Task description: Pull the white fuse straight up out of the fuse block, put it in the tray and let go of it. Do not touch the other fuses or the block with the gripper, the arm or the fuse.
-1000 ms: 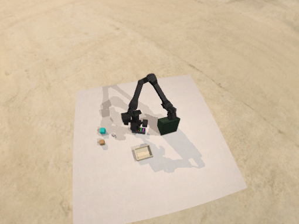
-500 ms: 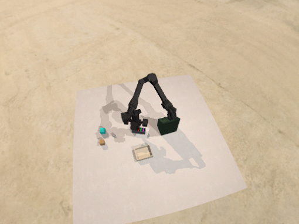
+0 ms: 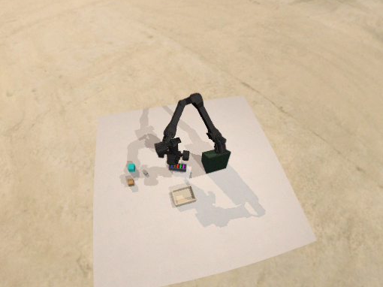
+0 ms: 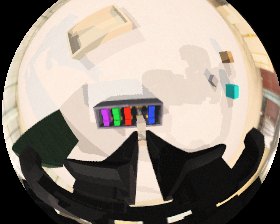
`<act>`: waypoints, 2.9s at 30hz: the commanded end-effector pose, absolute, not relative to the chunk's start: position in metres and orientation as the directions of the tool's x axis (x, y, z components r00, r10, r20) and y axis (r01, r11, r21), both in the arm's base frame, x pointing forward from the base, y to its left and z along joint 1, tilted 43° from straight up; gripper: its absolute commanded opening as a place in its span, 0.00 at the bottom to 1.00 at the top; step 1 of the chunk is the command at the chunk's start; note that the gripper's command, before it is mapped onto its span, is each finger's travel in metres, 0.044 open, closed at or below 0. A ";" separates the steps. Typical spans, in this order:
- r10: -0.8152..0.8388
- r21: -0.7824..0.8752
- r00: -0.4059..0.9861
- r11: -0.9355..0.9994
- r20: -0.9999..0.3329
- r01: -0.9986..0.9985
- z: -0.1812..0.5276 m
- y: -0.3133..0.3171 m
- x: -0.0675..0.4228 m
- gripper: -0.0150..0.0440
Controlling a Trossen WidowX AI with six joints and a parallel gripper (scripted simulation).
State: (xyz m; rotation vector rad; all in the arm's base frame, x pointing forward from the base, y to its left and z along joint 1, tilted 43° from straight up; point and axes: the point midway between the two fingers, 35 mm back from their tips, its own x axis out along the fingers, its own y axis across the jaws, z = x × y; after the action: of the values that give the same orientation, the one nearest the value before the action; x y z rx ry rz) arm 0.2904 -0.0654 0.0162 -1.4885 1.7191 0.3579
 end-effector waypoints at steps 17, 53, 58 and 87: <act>-0.664 -0.285 0.037 0.269 -0.747 -0.920 -0.040 0.008 0.310 0.25; -0.678 -0.291 0.034 0.270 -0.735 -0.918 -0.138 0.083 0.289 0.25; -0.678 -0.292 0.034 0.270 -0.734 -0.918 -0.144 0.078 0.289 0.25; -0.677 -0.291 0.034 0.270 -0.735 -0.918 -0.129 0.092 0.288 0.81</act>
State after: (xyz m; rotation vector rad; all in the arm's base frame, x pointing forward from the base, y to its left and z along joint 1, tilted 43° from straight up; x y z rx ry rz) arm 0.2860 0.0720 -0.1455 -1.4739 1.7310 0.3596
